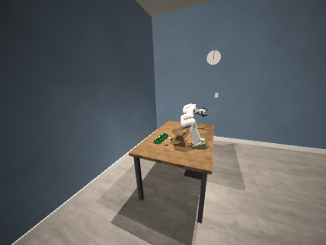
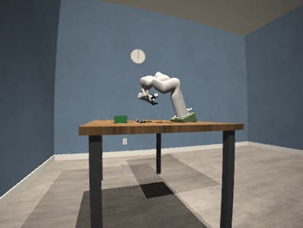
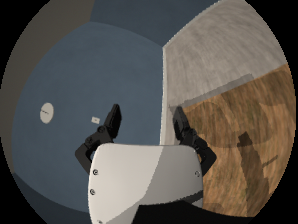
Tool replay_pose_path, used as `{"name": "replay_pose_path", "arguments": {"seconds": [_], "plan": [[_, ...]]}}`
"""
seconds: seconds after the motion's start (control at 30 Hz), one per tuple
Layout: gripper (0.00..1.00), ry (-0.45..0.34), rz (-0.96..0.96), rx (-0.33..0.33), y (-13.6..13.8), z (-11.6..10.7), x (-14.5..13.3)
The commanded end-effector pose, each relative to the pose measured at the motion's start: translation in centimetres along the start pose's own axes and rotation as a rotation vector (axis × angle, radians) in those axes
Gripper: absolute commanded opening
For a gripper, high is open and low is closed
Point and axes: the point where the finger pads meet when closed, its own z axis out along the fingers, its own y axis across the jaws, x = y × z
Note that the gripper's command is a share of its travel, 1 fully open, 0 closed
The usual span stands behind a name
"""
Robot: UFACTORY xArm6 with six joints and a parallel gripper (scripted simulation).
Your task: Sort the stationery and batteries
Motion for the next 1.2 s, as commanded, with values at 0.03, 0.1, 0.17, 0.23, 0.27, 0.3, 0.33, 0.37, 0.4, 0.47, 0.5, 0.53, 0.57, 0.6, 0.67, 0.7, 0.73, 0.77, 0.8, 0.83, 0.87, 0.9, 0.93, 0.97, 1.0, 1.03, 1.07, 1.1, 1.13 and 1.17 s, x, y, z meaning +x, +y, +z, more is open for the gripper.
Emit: {"name": "replay_pose_path", "arguments": {"seconds": [0.03,0.1,0.17,0.23,0.27,0.3,0.33,0.37,0.4,0.47,0.5,0.53,0.57,0.6,0.67,0.7,0.73,0.77,0.8,0.83,0.87,0.9,0.93,0.97,1.0,1.03,1.07,1.1,1.13,1.17], "plan": [[1.0,0.0,0.005,0.002,-0.3,-0.1,0.1],[1.0,0.0,0.005,0.002,-0.3,-0.1,0.1],[1.0,0.0,0.005,0.002,-0.3,-0.1,0.1],[1.0,0.0,0.005,0.002,-0.3,-0.1,0.1],[1.0,0.0,0.005,0.002,-0.3,-0.1,0.1],[1.0,0.0,0.005,0.002,-0.3,-0.1,0.1],[1.0,0.0,0.005,0.002,-0.3,-0.1,0.1],[1.0,0.0,0.005,0.002,-0.3,-0.1,0.1],[1.0,0.0,0.005,0.002,-0.3,-0.1,0.1],[1.0,0.0,0.005,0.002,-0.3,-0.1,0.1],[1.0,0.0,0.005,0.002,-0.3,-0.1,0.1],[1.0,0.0,0.005,0.002,-0.3,-0.1,0.1],[0.07,0.0,0.005,0.002,0.4,0.1,-0.3],[0.07,0.0,0.005,0.002,1.1,0.2,-0.7],[0.07,0.0,0.005,0.002,2.6,0.4,-1.4],[0.07,0.0,0.005,0.002,2.6,0.4,-1.4],[0.07,0.0,0.005,0.002,2.6,0.4,-1.4],[0.07,0.0,0.005,0.002,2.6,0.4,-1.4],[0.07,0.0,0.005,0.002,2.6,0.4,-1.4],[0.07,0.023,0.042,-0.022,2.9,-0.3,-1.0],[0.07,0.002,-0.004,-0.018,2.6,-1.0,-1.4],[0.07,-0.02,-0.049,-0.015,2.3,-1.7,-1.6],[0.07,-0.031,-0.072,-0.013,1.9,-2.4,-1.9],[0.07,-0.031,-0.072,-0.013,1.8,-2.7,-2.1],[0.07,-0.031,-0.072,-0.013,1.8,-2.7,-2.1],[0.07,-0.031,-0.072,-0.013,1.8,-2.7,-2.1],[0.07,-0.031,-0.072,-0.013,1.8,-2.7,-2.1],[0.07,-0.031,-0.072,-0.013,1.8,-2.7,-2.1],[0.07,-0.05,-0.118,-0.021,1.7,-3.5,-2.3],[0.07,-0.063,-0.149,-0.026,1.6,-4.3,-2.5]]}}
